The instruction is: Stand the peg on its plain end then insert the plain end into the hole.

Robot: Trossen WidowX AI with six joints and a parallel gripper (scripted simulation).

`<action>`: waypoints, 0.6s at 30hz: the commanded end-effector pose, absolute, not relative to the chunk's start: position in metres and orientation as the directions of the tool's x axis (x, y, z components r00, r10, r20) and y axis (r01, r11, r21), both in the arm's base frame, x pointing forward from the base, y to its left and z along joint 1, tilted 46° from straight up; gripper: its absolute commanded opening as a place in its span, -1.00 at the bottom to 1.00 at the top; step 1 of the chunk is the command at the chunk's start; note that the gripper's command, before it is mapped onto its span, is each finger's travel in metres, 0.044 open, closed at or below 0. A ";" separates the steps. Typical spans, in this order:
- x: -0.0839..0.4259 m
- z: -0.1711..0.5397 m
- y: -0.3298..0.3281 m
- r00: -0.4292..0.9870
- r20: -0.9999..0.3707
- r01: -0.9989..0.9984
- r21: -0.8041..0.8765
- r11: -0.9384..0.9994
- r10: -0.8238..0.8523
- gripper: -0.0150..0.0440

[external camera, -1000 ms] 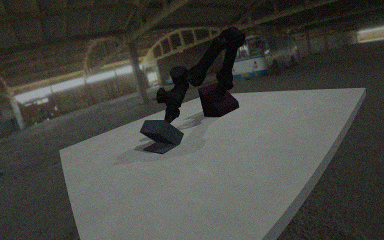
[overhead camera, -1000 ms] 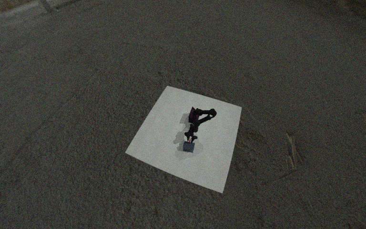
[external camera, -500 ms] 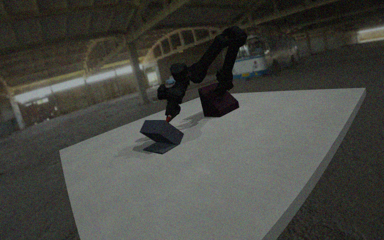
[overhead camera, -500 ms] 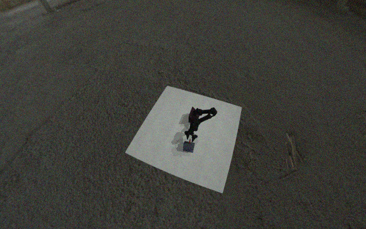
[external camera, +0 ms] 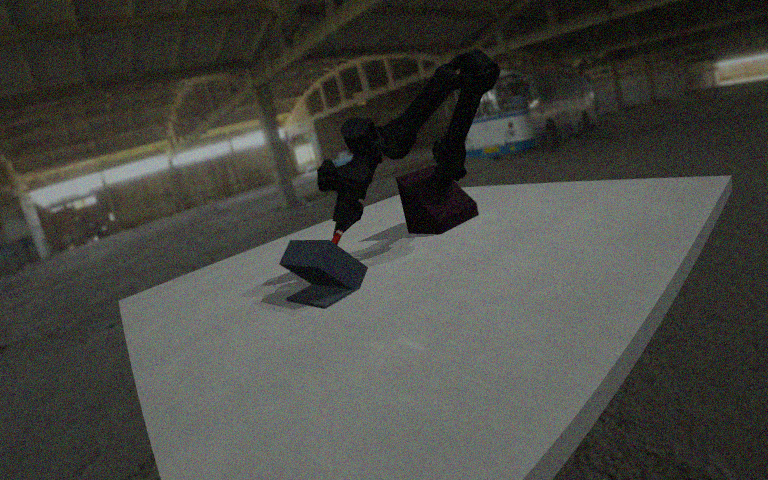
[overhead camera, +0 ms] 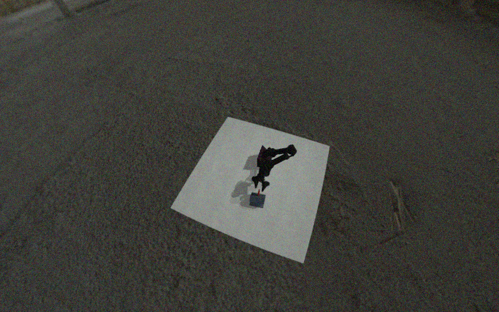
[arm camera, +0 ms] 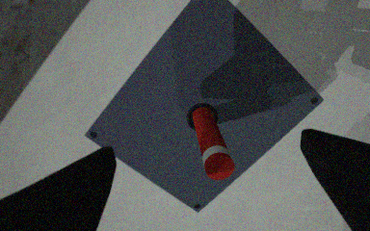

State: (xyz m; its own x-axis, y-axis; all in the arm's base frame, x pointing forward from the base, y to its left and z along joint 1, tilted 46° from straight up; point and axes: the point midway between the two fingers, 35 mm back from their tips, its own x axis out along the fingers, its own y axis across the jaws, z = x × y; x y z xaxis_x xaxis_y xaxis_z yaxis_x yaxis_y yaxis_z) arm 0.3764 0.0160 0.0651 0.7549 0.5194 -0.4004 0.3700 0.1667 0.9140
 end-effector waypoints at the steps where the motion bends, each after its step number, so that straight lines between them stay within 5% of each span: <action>1: 0.371 0.068 0.013 0.755 -0.400 0.368 0.914 0.170 0.519 1.00; 18: 0.355 0.077 -0.001 0.757 -0.399 0.367 0.915 0.168 0.517 1.00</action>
State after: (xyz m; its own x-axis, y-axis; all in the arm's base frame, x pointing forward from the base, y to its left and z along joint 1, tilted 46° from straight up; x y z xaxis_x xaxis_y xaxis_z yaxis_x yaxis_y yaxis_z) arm 0.3593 0.0011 0.0749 0.7566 0.5172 -0.4002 0.3701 0.1659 0.9141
